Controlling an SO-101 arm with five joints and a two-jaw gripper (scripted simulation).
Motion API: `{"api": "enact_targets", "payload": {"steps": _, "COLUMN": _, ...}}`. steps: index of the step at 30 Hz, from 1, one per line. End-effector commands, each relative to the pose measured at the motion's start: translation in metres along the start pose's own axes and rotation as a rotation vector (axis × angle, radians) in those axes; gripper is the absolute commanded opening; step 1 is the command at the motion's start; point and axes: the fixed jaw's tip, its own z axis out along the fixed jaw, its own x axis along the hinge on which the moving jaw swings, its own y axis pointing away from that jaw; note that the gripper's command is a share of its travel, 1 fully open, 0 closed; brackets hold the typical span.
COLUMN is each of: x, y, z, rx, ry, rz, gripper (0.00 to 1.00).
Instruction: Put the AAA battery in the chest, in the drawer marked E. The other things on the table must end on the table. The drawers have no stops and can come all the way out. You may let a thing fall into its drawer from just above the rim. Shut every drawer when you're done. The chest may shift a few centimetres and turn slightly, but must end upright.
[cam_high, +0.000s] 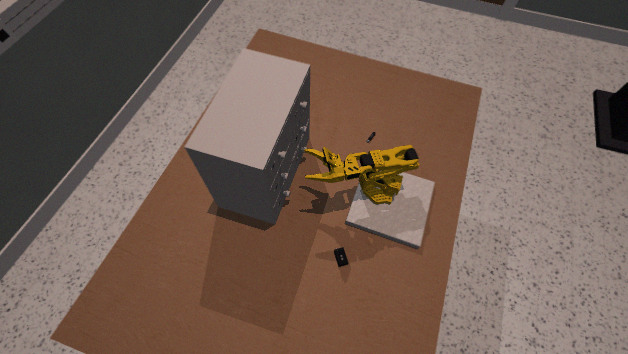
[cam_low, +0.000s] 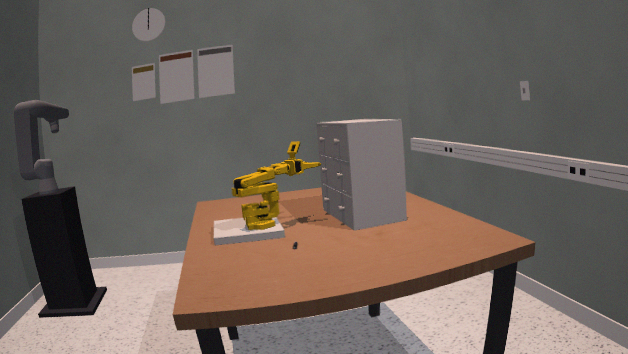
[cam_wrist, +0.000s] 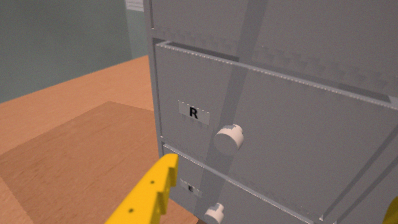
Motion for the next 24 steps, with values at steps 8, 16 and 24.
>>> {"api": "enact_targets", "payload": {"steps": 8, "x": 0.0043, "y": 0.0024, "z": 0.0006, "rx": -0.011, "ry": 0.009, "rz": 0.010, "gripper": 0.50}}
{"api": "enact_targets", "payload": {"steps": 16, "x": 0.0059, "y": 0.0032, "z": 0.0009, "rx": -0.015, "ry": 0.009, "rz": 0.010, "gripper": 0.50}}
{"api": "enact_targets", "payload": {"steps": 24, "x": 0.0071, "y": 0.0039, "z": 0.0010, "rx": -0.018, "ry": 0.009, "rz": 0.010, "gripper": 0.50}}
